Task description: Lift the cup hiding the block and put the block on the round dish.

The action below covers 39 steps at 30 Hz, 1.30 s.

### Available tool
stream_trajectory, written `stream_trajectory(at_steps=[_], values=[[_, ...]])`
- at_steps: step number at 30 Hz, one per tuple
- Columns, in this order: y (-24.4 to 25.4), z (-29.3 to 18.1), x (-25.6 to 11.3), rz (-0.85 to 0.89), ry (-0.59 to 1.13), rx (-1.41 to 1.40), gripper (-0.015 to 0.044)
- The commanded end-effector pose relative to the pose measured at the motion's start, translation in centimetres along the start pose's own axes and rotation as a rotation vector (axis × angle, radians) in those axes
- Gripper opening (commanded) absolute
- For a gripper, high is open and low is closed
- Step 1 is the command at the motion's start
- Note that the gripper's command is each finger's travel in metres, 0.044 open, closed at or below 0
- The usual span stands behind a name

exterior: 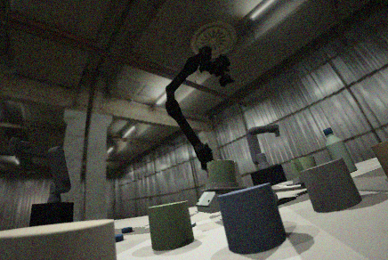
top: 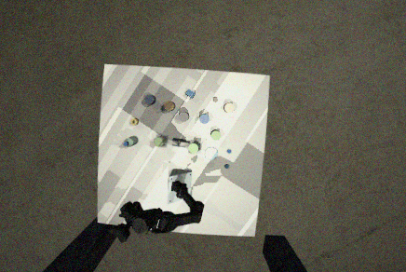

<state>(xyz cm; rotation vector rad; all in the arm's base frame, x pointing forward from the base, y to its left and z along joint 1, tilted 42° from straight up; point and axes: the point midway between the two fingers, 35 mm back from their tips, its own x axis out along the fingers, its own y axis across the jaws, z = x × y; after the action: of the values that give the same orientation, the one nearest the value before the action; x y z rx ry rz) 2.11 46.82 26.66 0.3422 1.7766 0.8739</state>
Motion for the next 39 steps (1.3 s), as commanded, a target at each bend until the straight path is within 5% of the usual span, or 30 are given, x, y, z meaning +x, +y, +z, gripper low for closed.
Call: stream_trajectory(at_steps=[1, 20, 39], values=[[-3.3, 1.2, 0.1, -0.103, -0.089, 0.048, 0.044], [-19.6, 4.3, -1.5, -0.631, -0.43, 0.149, 0.044], [-33.3, 3.5, -8.7, -1.193, -0.704, 0.059, 0.044]])
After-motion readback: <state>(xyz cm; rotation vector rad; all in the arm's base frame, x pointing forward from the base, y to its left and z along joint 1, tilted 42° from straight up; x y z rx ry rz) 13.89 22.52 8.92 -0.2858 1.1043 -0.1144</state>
